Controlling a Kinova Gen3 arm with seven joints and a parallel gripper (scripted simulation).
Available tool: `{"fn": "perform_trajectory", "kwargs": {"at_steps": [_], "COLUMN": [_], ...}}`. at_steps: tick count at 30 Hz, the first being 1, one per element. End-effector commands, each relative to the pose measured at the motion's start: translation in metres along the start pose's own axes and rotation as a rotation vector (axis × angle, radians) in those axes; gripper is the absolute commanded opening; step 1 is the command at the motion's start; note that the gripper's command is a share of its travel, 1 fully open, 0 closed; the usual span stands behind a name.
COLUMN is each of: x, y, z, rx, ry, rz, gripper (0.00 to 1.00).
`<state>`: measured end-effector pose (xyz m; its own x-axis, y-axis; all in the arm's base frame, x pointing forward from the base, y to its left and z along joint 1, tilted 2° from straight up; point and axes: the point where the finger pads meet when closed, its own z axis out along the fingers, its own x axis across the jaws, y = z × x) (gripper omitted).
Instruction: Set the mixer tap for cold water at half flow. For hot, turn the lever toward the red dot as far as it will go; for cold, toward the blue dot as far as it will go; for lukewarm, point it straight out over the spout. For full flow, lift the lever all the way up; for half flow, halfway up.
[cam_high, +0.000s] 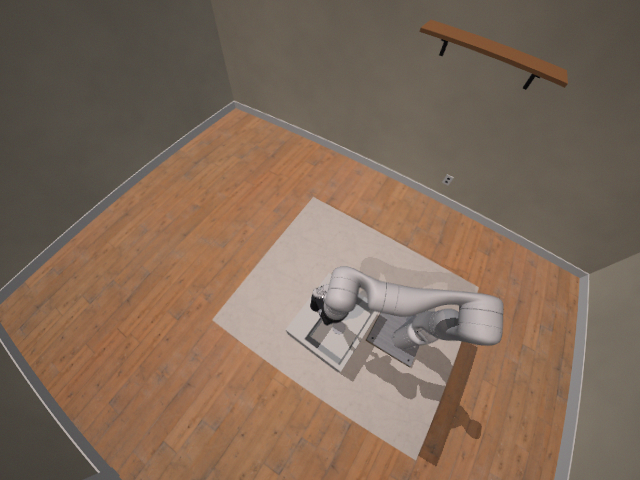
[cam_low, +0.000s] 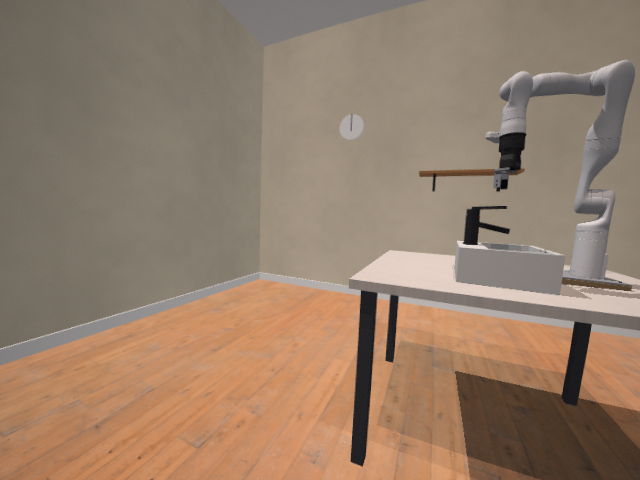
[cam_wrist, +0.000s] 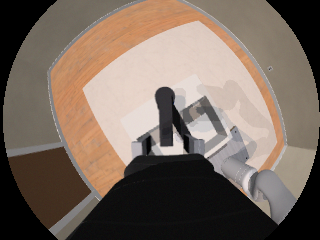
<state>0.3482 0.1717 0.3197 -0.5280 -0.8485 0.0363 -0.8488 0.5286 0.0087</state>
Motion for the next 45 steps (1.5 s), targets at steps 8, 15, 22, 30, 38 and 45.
{"fn": "perform_trajectory", "kwargs": {"at_steps": [8, 15, 22, 30, 38, 45], "x": [0.000, 0.000, 0.000, 0.000, 0.000, 0.000], "y": [0.000, 0.000, 0.000, 0.000, 0.000, 0.000], "z": [0.000, 0.000, 0.001, 0.004, 0.014, 0.025], "rx": [0.000, 0.000, 0.000, 0.000, 0.000, 0.000], "ry": [-0.001, -0.001, -0.001, -0.001, -0.001, -0.001], "rz": [0.000, 0.000, 0.000, 0.000, 0.000, 0.000], "gripper": [1.00, 1.00, 1.00, 1.00, 1.00, 1.00]}}
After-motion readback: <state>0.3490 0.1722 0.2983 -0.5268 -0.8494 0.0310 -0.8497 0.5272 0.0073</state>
